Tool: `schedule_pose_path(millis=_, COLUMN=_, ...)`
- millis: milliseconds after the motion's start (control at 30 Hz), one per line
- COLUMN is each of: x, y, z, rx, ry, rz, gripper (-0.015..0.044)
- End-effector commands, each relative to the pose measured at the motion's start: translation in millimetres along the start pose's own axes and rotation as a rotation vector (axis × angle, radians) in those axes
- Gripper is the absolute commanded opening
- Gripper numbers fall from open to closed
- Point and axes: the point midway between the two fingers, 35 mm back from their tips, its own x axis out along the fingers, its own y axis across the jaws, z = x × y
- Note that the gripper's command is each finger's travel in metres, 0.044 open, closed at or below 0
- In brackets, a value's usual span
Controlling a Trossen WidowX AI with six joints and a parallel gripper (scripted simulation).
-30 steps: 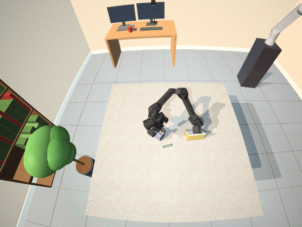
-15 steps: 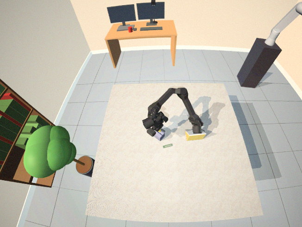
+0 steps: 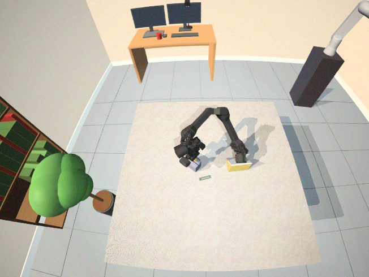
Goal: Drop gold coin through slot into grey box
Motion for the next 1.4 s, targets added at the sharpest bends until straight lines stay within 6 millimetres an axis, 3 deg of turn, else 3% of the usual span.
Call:
schedule_pose_path(millis=0, x=2.6, y=-0.9, z=0.5, rx=-0.004, ry=-0.004, rz=-0.001, gripper=0.0000)
schedule_pose_path(millis=400, x=11.2, y=-0.7, z=0.4, rx=-0.003, ry=-0.004, rz=-0.001, gripper=0.0000)
schedule_pose_path(millis=600, x=9.6, y=-0.1, z=0.3, rx=0.002, ry=0.000, rz=0.000, gripper=0.0158)
schedule_pose_path(millis=900, x=9.6, y=-0.1, z=0.3, rx=0.002, ry=0.000, rz=0.000, gripper=0.0161)
schedule_pose_path(millis=1167, x=-10.4, y=-0.8, z=-0.2, rx=-0.001, ry=0.001, rz=-0.002, gripper=0.0371)
schedule_pose_path(millis=1233, x=-29.4, y=-1.9, z=-0.4, rx=-0.003, ry=0.001, rz=-0.004, gripper=0.0423)
schedule_pose_path(millis=1300, x=-48.5, y=-4.4, z=-1.1, rx=-0.004, ry=-0.001, rz=-0.008, gripper=0.0440)
schedule_pose_path(millis=1367, x=-50.8, y=-4.8, z=-1.2, rx=-0.004, ry=-0.001, rz=-0.008, gripper=0.0440)
